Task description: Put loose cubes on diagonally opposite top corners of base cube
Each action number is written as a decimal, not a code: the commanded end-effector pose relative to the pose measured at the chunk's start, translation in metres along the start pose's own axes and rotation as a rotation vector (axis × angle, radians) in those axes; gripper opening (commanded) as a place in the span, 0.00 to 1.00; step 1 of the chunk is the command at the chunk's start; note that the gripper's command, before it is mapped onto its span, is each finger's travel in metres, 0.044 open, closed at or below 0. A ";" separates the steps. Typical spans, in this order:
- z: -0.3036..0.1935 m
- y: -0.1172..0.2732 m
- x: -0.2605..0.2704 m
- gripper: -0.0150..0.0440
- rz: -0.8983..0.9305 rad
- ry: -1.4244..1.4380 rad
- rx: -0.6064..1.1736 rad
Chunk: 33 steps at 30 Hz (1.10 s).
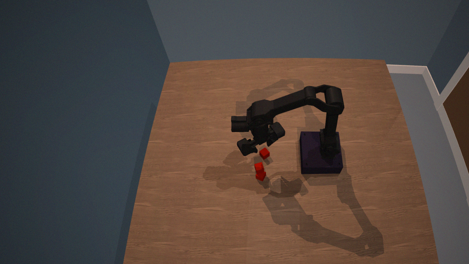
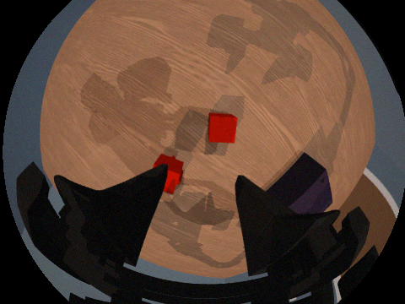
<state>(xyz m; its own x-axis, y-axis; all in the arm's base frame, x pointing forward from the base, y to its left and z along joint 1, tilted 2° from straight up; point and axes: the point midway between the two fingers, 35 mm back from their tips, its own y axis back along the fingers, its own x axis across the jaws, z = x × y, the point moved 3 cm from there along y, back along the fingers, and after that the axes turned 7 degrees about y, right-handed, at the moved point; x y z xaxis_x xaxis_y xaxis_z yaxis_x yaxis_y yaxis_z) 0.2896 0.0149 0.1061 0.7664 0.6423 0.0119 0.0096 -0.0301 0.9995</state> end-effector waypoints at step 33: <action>0.017 -0.065 -0.024 0.70 0.006 0.125 -0.006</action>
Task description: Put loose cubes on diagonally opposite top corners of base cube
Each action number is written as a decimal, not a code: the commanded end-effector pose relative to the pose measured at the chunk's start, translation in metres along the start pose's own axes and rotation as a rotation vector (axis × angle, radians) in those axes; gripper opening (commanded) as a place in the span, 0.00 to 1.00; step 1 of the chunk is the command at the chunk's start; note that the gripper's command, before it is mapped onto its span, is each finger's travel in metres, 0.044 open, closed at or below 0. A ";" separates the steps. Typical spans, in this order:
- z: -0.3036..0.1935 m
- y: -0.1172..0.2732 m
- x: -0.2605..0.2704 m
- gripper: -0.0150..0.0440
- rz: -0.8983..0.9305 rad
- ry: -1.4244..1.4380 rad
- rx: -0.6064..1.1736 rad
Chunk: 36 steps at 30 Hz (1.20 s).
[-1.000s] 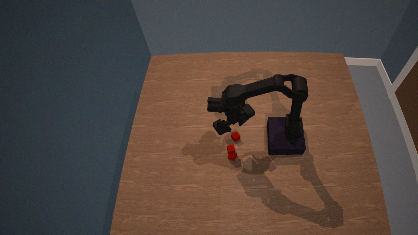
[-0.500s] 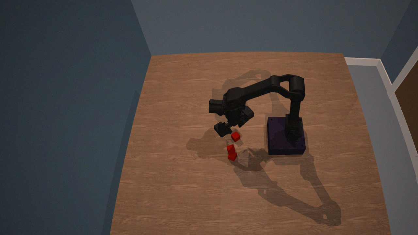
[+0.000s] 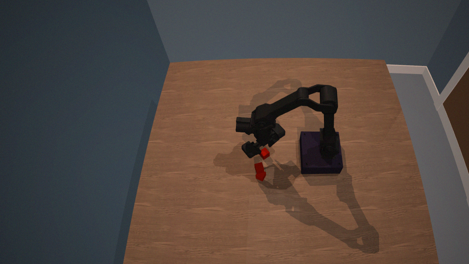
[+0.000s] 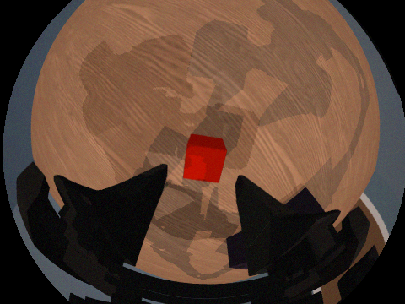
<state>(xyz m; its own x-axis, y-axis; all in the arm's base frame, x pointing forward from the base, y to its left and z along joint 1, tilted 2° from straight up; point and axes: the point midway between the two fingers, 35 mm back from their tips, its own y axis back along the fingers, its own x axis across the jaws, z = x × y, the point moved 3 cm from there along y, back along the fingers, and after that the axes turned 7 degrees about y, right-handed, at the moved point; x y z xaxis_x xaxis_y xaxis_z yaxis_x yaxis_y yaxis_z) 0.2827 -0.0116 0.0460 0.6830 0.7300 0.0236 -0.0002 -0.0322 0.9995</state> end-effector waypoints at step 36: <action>0.002 -0.014 0.001 0.43 -0.003 0.003 -0.001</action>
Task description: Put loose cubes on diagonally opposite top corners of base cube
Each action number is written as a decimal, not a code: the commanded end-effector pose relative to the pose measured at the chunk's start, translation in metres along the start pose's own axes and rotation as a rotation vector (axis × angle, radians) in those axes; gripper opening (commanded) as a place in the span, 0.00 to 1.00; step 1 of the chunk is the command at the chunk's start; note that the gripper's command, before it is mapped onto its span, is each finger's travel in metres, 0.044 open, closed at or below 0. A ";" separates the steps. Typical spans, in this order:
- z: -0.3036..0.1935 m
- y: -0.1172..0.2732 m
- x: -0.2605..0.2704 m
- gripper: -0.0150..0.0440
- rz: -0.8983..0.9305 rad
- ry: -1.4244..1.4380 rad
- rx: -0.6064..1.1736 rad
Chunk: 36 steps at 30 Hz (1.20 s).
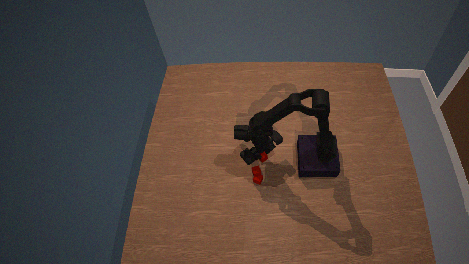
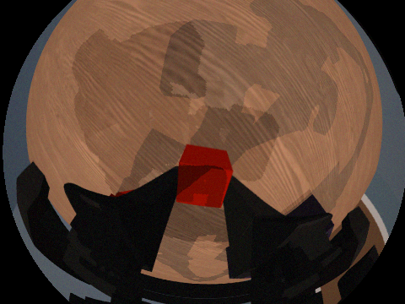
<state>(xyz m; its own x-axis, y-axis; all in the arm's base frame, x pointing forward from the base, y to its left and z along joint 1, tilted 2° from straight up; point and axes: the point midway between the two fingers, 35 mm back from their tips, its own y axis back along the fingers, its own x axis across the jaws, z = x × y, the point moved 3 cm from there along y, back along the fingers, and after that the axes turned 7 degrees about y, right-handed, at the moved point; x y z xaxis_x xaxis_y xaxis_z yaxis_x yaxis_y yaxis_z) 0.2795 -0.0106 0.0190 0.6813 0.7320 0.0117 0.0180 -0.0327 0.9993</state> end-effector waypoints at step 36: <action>-0.003 0.103 0.008 0.43 0.010 -0.018 -0.015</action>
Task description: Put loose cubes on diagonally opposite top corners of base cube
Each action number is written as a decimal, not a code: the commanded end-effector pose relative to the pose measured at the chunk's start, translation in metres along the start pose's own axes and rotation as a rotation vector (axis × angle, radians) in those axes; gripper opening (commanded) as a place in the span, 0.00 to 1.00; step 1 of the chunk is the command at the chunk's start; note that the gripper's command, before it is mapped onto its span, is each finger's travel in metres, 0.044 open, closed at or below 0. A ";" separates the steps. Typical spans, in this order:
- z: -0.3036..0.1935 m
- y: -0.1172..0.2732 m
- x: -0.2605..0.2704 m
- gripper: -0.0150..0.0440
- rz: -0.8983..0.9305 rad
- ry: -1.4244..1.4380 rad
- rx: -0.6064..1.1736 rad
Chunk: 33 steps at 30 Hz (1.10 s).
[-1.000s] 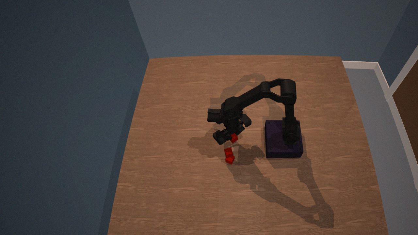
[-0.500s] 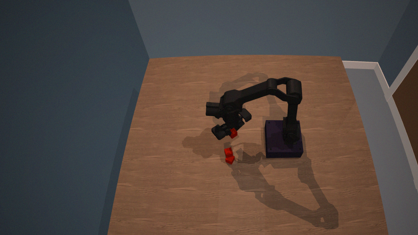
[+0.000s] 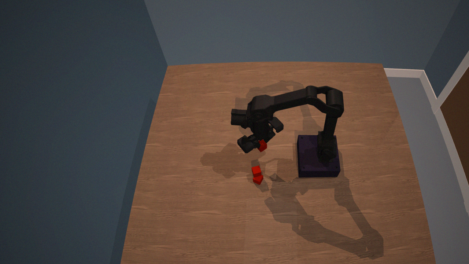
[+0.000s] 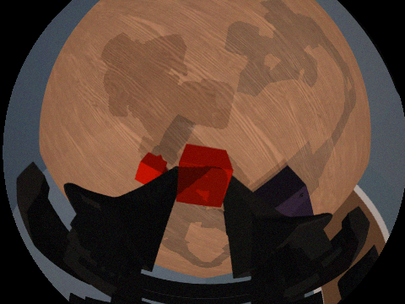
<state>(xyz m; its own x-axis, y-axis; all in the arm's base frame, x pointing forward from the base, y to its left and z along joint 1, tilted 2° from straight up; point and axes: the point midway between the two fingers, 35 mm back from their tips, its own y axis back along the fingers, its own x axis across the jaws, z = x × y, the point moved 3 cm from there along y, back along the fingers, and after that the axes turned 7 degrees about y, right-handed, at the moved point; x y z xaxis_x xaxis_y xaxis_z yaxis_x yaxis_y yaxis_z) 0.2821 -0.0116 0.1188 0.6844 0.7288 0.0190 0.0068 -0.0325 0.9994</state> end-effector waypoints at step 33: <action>-0.071 -0.007 0.084 0.43 0.010 -0.273 0.002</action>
<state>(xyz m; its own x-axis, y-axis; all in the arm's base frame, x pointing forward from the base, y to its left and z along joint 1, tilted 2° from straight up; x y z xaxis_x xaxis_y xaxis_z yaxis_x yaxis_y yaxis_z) 0.2868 0.0855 0.1138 0.8395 0.5432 0.0106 0.0084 -0.0324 0.9994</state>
